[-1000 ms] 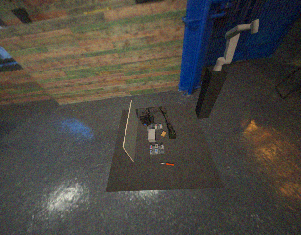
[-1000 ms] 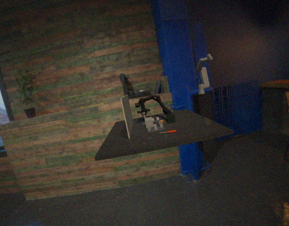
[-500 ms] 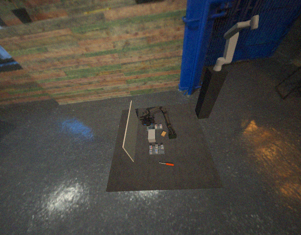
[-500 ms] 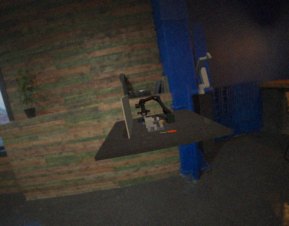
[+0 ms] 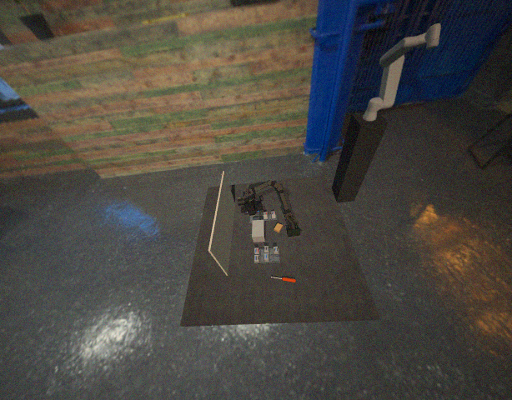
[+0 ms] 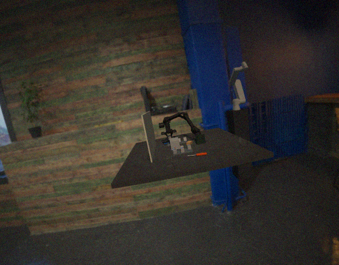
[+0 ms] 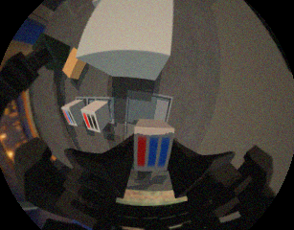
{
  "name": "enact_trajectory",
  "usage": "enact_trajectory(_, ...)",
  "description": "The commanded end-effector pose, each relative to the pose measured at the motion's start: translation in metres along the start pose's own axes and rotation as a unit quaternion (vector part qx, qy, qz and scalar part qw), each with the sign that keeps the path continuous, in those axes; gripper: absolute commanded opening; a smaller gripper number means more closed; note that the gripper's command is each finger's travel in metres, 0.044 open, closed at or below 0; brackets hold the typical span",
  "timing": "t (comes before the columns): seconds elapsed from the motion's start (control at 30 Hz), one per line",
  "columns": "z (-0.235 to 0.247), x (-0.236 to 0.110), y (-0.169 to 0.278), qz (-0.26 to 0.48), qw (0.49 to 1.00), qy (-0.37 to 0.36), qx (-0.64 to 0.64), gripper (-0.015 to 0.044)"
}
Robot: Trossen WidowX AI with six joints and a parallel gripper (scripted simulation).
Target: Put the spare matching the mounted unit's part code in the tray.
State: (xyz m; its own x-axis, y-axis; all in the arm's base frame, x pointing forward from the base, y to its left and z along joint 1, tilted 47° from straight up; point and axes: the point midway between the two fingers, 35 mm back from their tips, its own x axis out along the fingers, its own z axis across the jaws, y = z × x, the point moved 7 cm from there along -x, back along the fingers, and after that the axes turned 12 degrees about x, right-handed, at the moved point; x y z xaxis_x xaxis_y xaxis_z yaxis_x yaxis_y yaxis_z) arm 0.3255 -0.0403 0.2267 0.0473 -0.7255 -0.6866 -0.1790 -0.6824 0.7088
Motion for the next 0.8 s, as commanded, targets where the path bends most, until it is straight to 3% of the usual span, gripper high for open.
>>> enact_trajectory(0.0, 0.0, 0.004, 0.001, 0.003, 1.0, 0.001, 0.0, 0.0)
enact_trajectory(0.77, 0.001, 0.021, 0.002, 0.004, 1.0, 0.001, 0.0, 0.0)
